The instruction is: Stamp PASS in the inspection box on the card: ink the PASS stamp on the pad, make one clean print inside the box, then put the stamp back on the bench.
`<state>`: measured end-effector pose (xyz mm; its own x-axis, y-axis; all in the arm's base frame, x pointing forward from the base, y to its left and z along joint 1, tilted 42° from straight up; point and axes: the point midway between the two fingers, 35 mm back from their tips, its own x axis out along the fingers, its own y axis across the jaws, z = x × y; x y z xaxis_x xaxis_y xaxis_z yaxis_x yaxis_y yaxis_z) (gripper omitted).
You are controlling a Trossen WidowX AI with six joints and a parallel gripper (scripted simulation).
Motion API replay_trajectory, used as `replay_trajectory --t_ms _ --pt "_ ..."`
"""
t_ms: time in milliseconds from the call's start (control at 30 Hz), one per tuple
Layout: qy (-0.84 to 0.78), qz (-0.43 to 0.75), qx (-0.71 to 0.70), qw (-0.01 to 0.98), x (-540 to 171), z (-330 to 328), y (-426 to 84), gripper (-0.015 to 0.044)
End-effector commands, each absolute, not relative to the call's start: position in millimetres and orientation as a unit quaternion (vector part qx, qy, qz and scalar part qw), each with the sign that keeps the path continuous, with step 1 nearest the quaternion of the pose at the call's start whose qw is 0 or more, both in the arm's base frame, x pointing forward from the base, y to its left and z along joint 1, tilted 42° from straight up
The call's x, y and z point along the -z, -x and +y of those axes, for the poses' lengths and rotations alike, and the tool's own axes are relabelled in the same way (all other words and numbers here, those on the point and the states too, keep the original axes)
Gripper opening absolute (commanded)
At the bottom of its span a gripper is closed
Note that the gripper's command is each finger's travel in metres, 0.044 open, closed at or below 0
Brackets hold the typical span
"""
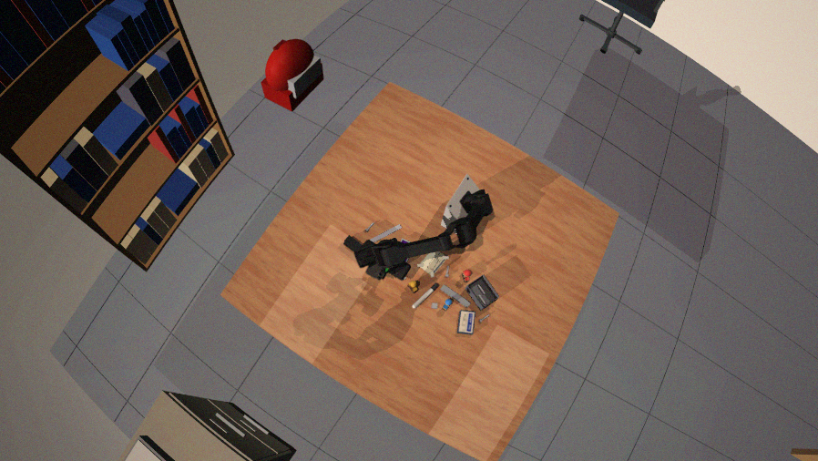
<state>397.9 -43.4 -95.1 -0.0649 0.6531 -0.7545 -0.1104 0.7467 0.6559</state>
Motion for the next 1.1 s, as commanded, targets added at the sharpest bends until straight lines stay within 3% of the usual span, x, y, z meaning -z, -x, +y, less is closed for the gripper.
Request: replay_trajectory --t_ms 0,1067 --pt "-0.198 0.668 -0.292 0.655 92 -46 -399 0.0" --pt "-0.198 0.668 -0.292 0.655 80 -56 -399 0.0"
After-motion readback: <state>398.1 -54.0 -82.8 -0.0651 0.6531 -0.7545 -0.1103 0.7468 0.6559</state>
